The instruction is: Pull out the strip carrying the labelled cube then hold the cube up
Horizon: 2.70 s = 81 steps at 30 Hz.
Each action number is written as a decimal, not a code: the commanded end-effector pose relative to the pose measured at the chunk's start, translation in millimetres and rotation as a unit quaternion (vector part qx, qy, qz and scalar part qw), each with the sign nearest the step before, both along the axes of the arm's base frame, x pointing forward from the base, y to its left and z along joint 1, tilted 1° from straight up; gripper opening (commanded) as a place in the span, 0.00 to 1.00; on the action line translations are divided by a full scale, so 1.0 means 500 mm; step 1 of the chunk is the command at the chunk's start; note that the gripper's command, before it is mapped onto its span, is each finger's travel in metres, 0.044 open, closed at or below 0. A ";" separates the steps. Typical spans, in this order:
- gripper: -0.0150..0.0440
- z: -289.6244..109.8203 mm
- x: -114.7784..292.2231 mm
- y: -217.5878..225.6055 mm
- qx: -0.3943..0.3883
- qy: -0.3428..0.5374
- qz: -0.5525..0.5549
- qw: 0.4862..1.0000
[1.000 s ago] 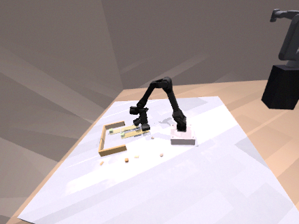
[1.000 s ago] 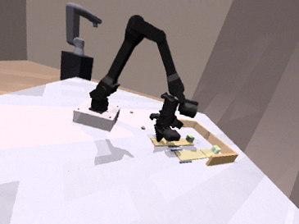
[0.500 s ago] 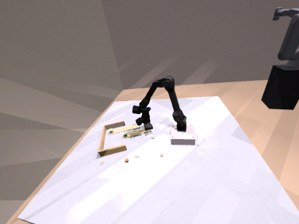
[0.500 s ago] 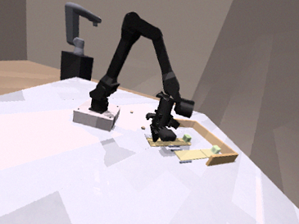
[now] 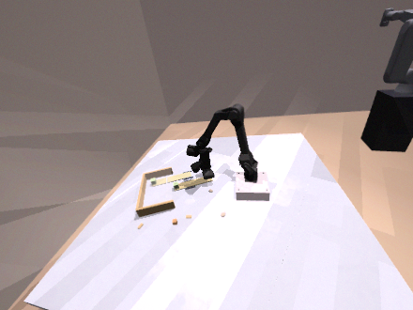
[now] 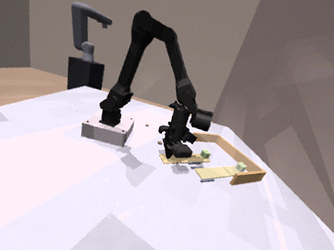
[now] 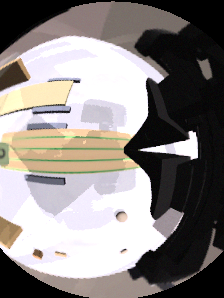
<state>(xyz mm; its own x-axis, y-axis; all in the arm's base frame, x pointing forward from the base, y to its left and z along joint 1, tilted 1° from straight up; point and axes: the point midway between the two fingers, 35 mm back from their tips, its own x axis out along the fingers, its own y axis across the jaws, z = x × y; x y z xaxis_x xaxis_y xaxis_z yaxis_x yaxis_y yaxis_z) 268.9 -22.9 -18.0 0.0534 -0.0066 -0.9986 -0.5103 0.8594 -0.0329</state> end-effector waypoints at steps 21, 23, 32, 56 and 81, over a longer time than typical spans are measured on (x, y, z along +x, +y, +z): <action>0.25 -0.014 -0.070 -0.033 -0.003 0.019 -0.002 1.000; 0.25 -0.014 -0.070 -0.033 -0.003 0.019 -0.002 1.000; 0.25 -0.014 -0.070 -0.033 -0.003 0.019 -0.002 1.000; 0.30 0.083 -0.043 -0.028 -0.003 0.018 0.000 1.000; 1.00 0.123 0.147 0.094 -0.002 0.015 0.021 1.000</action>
<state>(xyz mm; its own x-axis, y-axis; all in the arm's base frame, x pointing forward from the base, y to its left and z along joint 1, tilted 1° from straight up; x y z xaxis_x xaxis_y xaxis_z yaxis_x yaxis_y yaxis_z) 334.1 17.6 44.2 0.0333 -0.0064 -0.9994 -0.5505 0.8345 -0.0237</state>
